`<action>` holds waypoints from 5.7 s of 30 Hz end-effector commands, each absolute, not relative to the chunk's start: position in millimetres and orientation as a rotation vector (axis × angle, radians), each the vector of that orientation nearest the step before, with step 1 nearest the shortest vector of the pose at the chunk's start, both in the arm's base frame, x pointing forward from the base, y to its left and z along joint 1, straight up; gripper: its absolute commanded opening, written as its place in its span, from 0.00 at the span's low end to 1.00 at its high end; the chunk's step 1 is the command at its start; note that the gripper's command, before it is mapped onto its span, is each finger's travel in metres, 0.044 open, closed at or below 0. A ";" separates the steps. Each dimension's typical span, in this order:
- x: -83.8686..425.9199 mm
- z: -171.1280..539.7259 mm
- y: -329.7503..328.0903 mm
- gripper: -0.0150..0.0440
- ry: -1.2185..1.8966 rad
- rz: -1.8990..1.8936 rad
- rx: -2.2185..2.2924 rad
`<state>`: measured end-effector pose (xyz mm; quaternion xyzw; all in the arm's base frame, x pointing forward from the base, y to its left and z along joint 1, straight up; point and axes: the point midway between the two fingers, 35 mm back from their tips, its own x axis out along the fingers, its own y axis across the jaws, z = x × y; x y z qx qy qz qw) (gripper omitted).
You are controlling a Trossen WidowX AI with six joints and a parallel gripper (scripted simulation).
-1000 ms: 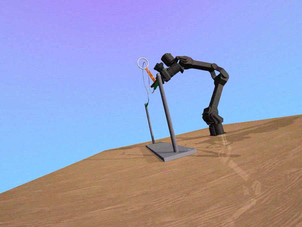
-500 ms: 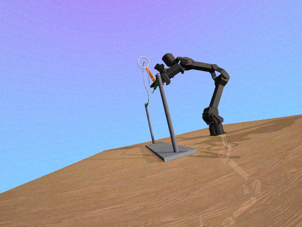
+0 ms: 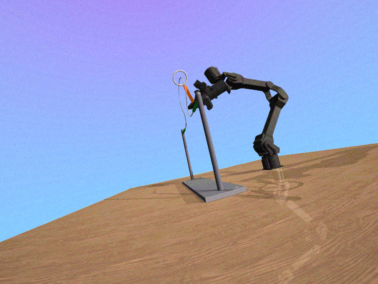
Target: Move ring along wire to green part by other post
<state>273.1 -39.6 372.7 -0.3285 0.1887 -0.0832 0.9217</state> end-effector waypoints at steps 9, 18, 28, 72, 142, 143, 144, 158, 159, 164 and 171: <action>270.7 378.5 -45.2 0.00 0.353 -0.214 -0.817; 271.0 382.3 -48.6 0.00 0.331 -0.241 -0.926; 271.2 387.0 -51.8 0.00 0.305 -0.272 -1.048; 271.6 410.9 -58.2 0.00 0.178 -0.406 -1.581; 272.4 418.6 -65.5 0.00 0.018 -0.550 -2.138; 272.6 416.6 -67.0 0.00 0.022 -0.547 -2.126; 272.8 414.6 -68.5 0.00 0.025 -0.544 -2.115; 264.8 372.0 -85.4 0.00 0.163 -0.562 -1.856; 265.0 368.4 -86.6 0.00 0.170 -0.556 -1.835; 265.8 349.7 -91.2 0.00 0.206 -0.522 -1.722; 266.5 322.4 -93.8 0.00 0.256 -0.473 -1.559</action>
